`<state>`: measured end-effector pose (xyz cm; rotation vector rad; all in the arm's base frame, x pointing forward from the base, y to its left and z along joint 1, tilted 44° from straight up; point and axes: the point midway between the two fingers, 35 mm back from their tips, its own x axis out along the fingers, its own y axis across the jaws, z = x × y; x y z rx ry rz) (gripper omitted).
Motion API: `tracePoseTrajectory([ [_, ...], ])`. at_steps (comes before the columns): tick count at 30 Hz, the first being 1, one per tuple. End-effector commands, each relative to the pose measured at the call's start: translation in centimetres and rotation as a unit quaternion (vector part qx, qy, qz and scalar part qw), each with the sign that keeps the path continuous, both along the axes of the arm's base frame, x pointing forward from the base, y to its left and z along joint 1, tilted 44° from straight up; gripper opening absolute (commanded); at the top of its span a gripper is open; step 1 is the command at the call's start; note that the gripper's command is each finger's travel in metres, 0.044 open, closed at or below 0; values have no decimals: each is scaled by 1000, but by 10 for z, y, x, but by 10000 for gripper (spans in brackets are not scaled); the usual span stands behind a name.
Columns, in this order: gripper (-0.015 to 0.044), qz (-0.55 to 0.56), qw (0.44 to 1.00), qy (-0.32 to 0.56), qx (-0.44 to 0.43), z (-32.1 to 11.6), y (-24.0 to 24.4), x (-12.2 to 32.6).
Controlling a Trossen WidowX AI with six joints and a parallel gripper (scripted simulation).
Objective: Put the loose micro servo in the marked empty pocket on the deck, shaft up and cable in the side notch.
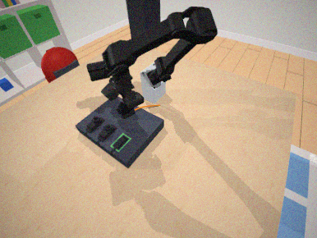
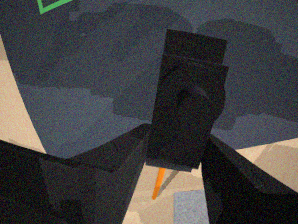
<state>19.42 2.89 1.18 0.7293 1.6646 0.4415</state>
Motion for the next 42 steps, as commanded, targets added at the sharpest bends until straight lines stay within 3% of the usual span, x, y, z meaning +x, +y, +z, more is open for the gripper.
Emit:
tracePoseTrajectory([
  [1, 39, -2, 1000, 1, 1, 1, -1, 0],
  [3, 0, -2, 1000, 1, 1, 5, -5, 1],
  [19, 0, -2, 1000, 2, 1, 26, -17, -11],
  [33, 0, -2, 1000, 0, 1, 15, -21, 42],
  [42, 0, -2, 1000, 0, 1, 23, -13, 44],
])
